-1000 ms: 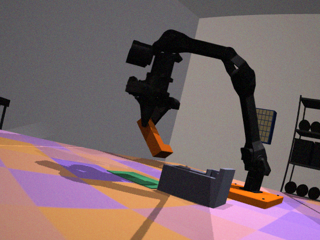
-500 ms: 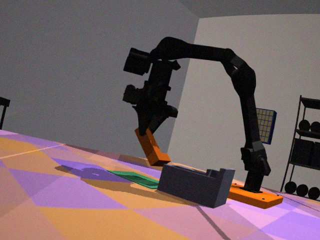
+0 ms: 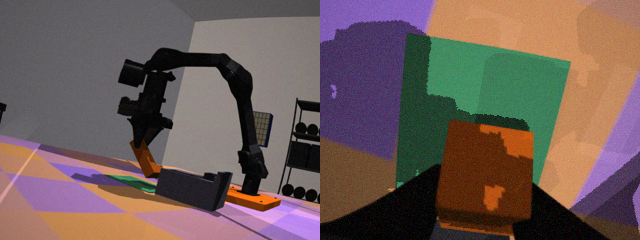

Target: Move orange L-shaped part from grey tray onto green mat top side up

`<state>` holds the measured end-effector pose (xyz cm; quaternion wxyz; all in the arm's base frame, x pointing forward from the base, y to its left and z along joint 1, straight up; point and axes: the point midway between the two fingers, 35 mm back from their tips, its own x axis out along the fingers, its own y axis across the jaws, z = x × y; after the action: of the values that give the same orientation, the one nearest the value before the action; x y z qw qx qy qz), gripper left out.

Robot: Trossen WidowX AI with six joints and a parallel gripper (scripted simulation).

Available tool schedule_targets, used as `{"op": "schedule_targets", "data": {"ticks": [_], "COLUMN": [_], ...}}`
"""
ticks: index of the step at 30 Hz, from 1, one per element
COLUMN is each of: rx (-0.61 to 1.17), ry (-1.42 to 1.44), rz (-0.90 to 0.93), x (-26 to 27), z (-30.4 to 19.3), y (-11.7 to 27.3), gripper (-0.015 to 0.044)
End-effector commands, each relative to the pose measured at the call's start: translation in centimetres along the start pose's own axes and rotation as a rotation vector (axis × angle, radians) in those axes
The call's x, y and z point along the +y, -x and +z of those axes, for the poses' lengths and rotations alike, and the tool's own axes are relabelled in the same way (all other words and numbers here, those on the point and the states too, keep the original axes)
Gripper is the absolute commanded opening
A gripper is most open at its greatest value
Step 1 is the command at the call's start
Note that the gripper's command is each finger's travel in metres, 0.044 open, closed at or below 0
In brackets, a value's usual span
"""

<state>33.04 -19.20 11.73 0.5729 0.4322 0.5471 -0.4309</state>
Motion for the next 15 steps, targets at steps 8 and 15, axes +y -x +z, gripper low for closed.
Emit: {"op": "schedule_targets", "data": {"ticks": [8, 15], "rx": [0.003, 0.003], "ry": [0.003, 0.003], "rz": [0.001, 0.001], "x": [0.0, 0.0], "z": [-0.1, -0.1], "y": [-1.7, -2.1], "gripper": [0.0, 0.0]}}
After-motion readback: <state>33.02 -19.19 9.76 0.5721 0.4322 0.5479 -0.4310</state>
